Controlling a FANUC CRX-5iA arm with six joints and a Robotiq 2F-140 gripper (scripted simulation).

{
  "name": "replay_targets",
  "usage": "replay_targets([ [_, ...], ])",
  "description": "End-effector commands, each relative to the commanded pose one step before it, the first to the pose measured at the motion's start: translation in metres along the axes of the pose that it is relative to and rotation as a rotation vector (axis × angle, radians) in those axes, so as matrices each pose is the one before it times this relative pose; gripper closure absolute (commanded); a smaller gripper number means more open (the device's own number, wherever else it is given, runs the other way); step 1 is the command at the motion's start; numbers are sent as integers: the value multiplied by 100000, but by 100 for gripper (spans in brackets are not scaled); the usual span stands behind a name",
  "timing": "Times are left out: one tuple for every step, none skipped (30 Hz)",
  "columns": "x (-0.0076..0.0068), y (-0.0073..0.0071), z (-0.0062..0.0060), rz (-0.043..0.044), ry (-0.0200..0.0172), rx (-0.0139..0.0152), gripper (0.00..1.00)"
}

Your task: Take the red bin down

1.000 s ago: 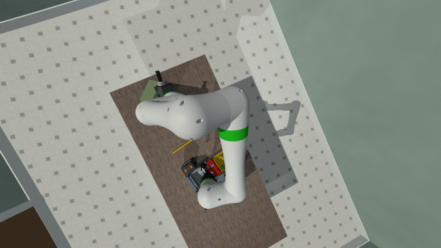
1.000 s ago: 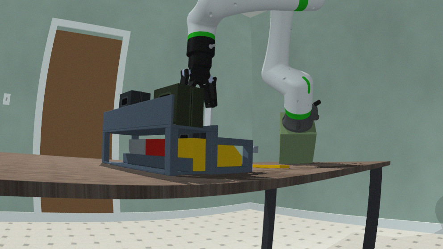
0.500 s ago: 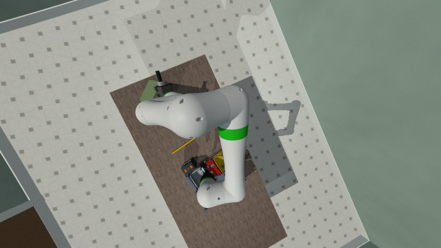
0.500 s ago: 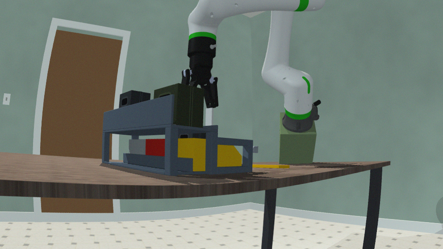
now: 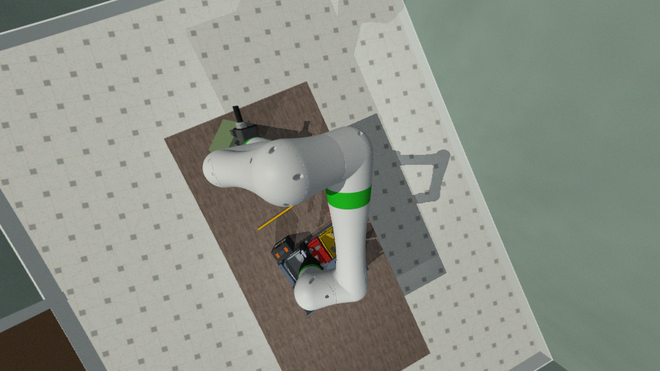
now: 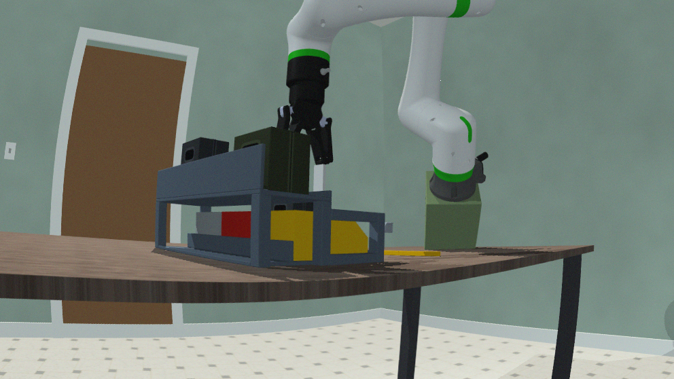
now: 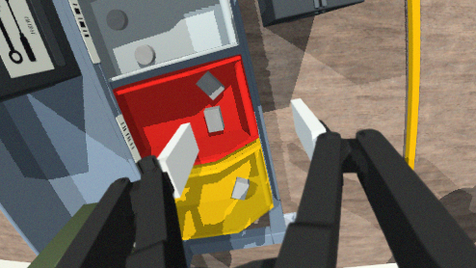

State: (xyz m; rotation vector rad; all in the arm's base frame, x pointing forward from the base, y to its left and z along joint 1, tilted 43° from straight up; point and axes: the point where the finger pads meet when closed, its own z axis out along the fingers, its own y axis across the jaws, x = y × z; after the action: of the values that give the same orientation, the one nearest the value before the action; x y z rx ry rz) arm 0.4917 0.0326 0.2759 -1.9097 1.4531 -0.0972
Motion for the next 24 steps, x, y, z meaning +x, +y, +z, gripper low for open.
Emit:
replay_targets([
  [13,-14,-21,7,21,39,43],
  [0,0,0,0,0,0,43],
  [0,0,0,0,0,0,43],
  [0,0,0,0,0,0,43],
  [0,0,0,0,0,0,43],
  [0,0,0,0,0,0,43],
  [0,0,0,0,0,0,43],
  [0,0,0,0,0,0,43],
  [0,0,0,0,0,0,43],
  [0,0,0,0,0,0,43],
  [0,0,0,0,0,0,43],
  [0,0,0,0,0,0,43],
  [0,0,0,0,0,0,43],
  [0,0,0,0,0,0,43],
  [0,0,0,0,0,0,43],
  [0,0,0,0,0,0,43],
  [0,0,0,0,0,0,43],
  [0,0,0,0,0,0,43],
  [0,0,0,0,0,0,43],
  [0,0,0,0,0,0,43],
  [0,23,600,0,0,0,43],
  [0,23,600,0,0,0,43],
  [0,23,600,0,0,0,43],
  [0,23,600,0,0,0,43],
])
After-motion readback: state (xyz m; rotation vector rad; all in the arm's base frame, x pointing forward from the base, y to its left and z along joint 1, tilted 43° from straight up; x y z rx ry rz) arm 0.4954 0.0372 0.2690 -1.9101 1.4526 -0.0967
